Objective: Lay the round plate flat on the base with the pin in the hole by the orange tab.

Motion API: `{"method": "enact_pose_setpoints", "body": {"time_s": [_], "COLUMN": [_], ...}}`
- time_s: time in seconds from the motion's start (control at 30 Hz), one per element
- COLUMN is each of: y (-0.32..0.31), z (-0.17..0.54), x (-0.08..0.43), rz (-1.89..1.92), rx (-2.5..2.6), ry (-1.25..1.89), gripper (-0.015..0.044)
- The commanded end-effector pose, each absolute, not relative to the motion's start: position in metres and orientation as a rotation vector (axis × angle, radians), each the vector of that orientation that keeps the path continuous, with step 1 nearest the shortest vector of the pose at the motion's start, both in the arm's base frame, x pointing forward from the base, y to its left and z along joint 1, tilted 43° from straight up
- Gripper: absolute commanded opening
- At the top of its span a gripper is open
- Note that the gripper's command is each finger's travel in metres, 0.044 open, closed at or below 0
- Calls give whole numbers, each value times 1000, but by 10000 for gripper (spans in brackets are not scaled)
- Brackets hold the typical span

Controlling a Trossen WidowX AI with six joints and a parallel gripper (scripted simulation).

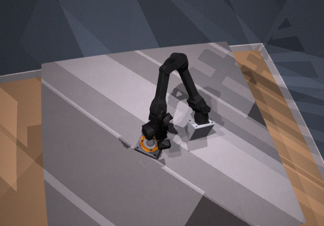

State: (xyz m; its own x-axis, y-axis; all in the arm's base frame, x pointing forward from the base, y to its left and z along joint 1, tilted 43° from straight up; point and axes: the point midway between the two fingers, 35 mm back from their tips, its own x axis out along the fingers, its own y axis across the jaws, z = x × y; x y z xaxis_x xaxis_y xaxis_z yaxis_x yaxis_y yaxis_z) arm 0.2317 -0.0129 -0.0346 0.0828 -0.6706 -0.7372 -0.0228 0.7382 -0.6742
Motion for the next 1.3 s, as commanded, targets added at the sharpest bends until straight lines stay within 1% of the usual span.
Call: {"method": "enact_pose_setpoints", "body": {"time_s": [0.0, 0.7, 1.07, 1.27], "y": [-18, -27, 3, -2], "z": [-30, -21, 11, 6], "x": [234, 245, 236, 235], "rz": [-537, -537, -535, -537], "rx": [-617, -617, -616, -626], "ry": [1421, 1420, 1421, 1429], "gripper": [0, 0, 0, 0]}}
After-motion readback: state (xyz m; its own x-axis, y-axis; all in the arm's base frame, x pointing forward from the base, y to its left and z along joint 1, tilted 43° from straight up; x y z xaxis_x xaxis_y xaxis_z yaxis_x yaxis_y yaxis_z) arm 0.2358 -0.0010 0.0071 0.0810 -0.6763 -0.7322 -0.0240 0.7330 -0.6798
